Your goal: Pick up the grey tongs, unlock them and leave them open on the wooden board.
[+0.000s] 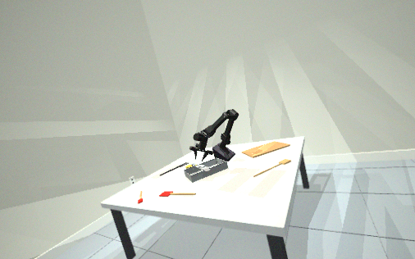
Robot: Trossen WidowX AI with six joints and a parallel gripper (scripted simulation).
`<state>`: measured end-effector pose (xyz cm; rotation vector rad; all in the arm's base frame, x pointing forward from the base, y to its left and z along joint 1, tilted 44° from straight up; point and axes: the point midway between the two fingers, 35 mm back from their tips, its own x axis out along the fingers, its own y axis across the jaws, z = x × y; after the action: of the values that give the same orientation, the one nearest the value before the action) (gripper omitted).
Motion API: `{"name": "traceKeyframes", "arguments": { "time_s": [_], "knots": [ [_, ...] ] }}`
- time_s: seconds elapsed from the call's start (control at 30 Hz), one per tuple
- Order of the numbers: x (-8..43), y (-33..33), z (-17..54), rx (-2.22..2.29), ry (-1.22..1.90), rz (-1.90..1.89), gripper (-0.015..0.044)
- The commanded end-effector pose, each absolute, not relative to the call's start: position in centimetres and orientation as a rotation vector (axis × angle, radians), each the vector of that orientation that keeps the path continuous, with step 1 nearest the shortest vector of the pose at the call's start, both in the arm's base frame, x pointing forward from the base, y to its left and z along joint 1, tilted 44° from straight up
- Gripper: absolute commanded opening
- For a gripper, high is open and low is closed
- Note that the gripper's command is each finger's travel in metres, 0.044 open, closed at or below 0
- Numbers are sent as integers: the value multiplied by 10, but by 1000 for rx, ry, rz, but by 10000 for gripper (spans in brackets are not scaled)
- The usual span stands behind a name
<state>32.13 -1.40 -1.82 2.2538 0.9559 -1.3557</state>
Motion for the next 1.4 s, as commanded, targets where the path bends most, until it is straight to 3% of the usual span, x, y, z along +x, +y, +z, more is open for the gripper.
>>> {"name": "traceKeyframes", "arguments": {
  "time_s": [0.0, 1.37],
  "knots": [
    [325, -14, -17, 2261, 956, -1350, 260],
    [347, 11, -73, 2262, 956, -1348, 260]
  ]
}}
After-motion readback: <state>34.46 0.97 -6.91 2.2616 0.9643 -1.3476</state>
